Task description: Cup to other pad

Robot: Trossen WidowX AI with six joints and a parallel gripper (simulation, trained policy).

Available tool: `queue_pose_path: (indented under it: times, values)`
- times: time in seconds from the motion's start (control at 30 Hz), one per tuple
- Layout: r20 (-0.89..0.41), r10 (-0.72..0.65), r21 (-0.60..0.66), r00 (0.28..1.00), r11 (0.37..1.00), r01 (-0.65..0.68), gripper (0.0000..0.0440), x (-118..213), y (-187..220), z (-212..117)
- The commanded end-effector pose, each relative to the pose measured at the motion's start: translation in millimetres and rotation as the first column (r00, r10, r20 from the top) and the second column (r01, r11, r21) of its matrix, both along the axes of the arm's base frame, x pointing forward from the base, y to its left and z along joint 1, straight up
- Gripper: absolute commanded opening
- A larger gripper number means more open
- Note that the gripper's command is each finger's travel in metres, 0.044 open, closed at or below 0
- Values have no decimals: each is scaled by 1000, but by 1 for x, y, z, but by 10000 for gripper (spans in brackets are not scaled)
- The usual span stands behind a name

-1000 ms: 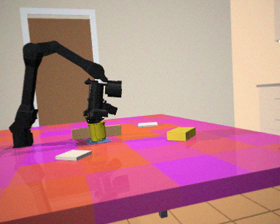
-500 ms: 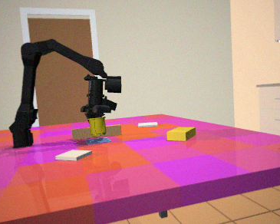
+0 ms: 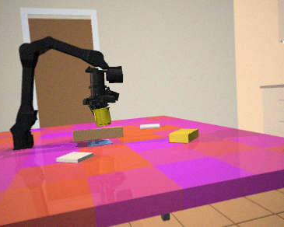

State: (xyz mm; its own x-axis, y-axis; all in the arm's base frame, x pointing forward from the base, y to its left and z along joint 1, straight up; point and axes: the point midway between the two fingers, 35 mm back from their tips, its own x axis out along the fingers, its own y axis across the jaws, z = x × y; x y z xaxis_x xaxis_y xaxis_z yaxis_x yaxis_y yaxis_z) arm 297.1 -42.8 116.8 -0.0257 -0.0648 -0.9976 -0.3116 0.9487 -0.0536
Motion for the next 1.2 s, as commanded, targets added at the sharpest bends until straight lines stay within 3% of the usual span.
queue_pose_path:
  times: [0.0,0.57,1.17]
  values:
    - [27,14,5,1000,1000,-15,26,5,9,9]
    - [115,104,7,988,994,-106,2,20,62,24]
    - [169,183,19,968,982,-189,0,19,126,12]
